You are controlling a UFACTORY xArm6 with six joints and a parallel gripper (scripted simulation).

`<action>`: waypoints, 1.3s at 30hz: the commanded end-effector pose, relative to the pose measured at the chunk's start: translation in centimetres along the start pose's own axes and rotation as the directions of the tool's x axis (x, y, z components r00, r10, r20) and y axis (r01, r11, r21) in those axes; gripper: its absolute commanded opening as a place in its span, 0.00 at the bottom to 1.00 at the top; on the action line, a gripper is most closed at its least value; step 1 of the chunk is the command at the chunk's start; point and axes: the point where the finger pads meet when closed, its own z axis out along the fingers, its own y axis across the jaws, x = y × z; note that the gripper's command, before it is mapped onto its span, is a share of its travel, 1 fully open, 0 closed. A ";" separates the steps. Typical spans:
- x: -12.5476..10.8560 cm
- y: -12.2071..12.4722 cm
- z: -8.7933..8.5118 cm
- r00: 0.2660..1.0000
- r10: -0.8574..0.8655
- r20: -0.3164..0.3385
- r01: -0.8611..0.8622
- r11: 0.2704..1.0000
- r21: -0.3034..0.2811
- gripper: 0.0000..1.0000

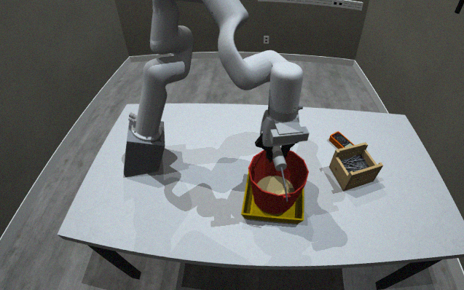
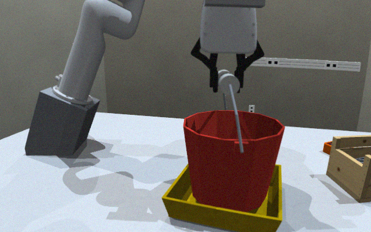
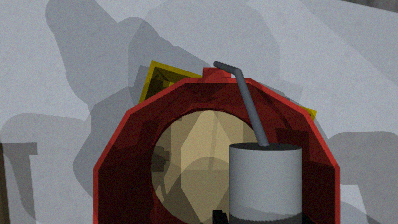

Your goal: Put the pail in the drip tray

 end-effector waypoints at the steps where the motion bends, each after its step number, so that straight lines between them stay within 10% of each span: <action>1: 0.1 -0.2 0.1 1.000 -0.001 -0.004 0.001 1.000 0.005 0.00; 39: 0.1 -0.2 1.2 1.000 -0.001 -0.004 0.001 1.000 0.005 0.00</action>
